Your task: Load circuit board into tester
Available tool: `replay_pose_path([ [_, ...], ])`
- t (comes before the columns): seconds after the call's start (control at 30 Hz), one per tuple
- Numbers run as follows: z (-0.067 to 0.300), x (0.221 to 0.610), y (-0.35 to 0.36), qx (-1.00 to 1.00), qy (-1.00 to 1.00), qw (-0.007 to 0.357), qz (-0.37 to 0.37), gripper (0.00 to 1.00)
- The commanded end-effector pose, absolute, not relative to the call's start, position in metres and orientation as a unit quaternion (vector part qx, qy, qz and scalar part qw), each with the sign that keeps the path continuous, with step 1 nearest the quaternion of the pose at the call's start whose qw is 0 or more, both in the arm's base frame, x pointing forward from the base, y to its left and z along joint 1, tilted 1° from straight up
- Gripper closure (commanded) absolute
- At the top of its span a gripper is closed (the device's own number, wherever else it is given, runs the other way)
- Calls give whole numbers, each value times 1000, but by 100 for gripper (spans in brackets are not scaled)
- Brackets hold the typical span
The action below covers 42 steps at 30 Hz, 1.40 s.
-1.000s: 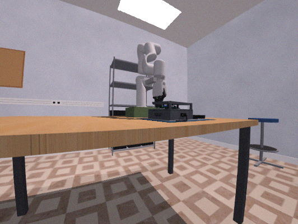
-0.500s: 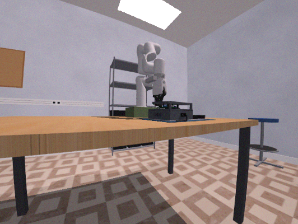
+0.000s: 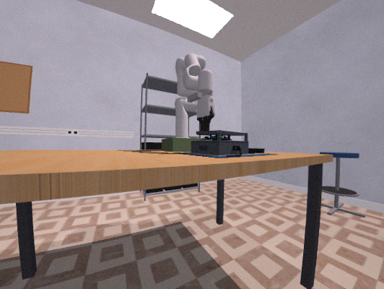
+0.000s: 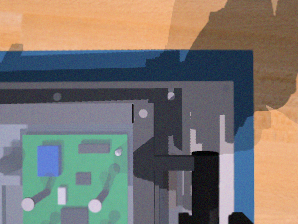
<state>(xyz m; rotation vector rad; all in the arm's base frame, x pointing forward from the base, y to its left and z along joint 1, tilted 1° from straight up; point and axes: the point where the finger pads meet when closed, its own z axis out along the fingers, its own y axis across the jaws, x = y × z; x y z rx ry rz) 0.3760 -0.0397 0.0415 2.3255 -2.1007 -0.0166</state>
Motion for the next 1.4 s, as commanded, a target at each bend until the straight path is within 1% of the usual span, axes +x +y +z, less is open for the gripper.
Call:
replay_pose_path([
  [0.0, 47, 377, -40, 742, -670, 3, -5, 76],
  [0.53, 56, 377, -40, 742, -670, 3, -5, 76],
  [0.57, 56, 377, -40, 742, -670, 3, -5, 100],
  [1.37, 56, 377, -40, 742, -670, 3, -5, 100],
])
